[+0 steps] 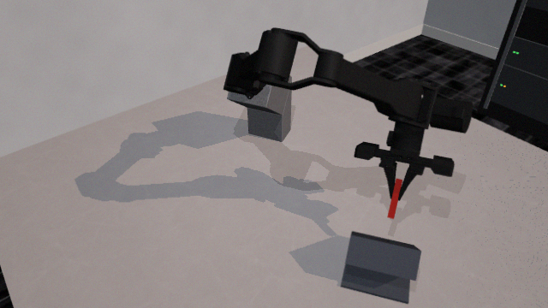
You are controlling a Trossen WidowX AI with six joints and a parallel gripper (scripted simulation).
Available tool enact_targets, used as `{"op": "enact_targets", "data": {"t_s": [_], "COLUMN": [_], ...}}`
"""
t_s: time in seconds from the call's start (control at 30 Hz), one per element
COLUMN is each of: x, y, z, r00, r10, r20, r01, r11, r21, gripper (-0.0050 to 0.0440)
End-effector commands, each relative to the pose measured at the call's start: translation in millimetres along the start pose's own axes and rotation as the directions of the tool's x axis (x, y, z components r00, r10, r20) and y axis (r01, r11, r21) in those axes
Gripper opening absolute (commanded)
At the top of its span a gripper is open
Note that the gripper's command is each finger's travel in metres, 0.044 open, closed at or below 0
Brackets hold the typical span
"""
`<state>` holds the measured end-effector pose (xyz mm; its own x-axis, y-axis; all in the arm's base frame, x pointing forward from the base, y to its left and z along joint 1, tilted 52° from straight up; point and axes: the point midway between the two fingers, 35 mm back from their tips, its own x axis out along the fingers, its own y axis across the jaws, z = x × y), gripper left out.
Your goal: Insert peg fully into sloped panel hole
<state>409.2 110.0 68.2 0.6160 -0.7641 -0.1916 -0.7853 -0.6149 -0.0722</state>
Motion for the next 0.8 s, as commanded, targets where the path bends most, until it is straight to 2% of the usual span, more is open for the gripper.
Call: {"op": "enact_targets", "data": {"t_s": [0.0,0.77], "x": [-0.4,6.9], "y": [-1.2,0.5], "z": [-6.8,-10.8], "r00": [1.000,1.000], "r10": [-0.009,-0.006], "r20": [-0.007,-0.022], "r01": [0.009,0.004], "r11": [1.000,0.997], "r21": [0.001,-0.078], "gripper": [0.0000,0.0000]}}
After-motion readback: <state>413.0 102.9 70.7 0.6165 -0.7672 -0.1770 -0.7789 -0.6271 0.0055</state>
